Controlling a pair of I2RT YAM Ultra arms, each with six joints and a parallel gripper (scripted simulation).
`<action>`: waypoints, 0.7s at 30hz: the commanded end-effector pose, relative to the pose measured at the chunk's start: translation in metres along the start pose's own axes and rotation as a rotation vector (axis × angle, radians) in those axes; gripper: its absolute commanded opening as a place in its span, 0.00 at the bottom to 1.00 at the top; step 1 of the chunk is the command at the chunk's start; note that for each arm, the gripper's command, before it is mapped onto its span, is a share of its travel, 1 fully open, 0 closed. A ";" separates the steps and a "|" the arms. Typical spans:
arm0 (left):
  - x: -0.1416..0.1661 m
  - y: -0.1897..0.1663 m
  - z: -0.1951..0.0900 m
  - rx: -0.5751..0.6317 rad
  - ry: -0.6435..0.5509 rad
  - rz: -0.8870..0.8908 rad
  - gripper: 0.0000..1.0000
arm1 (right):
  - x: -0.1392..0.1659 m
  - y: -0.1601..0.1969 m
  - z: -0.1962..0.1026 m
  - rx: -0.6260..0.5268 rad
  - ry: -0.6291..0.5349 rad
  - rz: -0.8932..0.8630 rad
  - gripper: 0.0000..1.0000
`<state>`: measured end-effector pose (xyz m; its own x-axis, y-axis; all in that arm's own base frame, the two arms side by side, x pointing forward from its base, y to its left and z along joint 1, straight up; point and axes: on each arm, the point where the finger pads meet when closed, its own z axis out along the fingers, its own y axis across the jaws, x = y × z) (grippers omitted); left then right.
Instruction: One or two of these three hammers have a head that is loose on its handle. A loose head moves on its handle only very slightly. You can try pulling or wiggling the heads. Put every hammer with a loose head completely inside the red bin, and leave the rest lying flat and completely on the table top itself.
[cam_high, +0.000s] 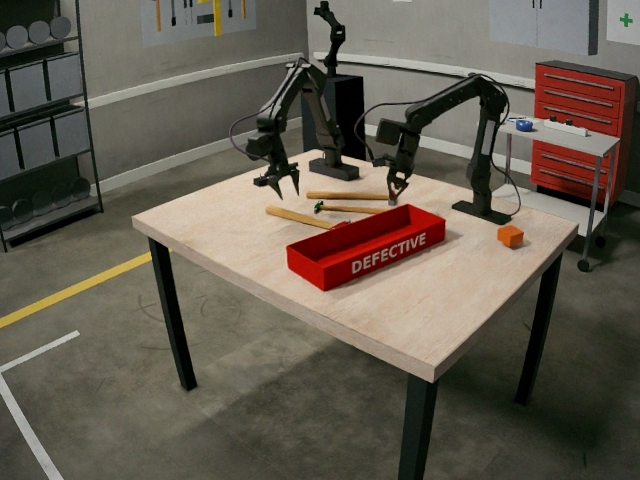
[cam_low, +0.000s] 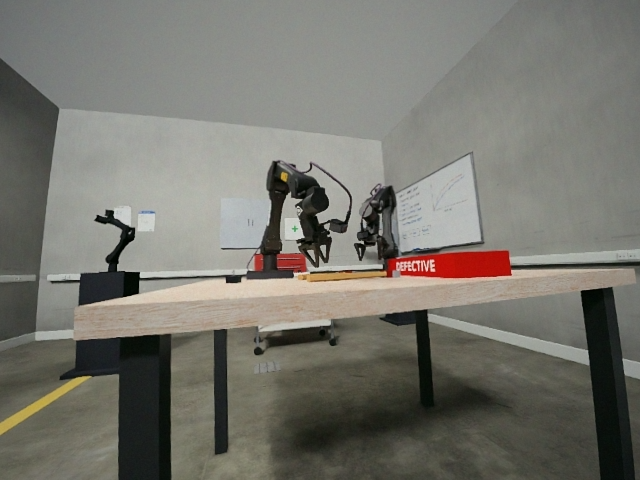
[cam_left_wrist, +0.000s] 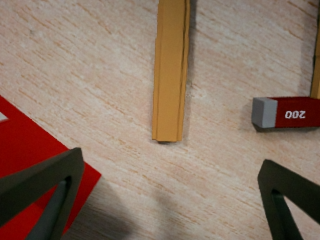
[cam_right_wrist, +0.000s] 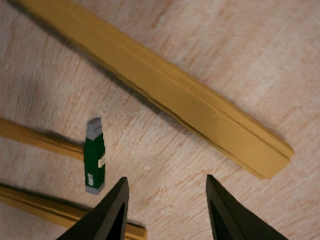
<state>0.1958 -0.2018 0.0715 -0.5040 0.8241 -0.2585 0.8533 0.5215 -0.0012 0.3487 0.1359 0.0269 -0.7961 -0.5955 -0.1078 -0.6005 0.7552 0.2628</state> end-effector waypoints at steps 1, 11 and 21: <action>-0.003 0.004 -0.005 -0.007 -0.013 -0.005 1.00 | -0.019 -0.005 -0.010 0.067 -0.038 0.220 0.54; -0.003 0.004 -0.005 -0.007 -0.013 -0.005 1.00 | -0.026 -0.016 -0.012 0.118 -0.066 0.597 0.54; -0.003 0.004 -0.005 -0.007 -0.013 -0.005 1.00 | -0.032 -0.026 -0.014 0.163 -0.112 0.974 0.54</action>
<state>0.1957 -0.2018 0.0715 -0.5040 0.8241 -0.2585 0.8533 0.5215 -0.0012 0.3726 0.1264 0.0241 -0.9833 0.1775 0.0414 0.1819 0.9696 0.1635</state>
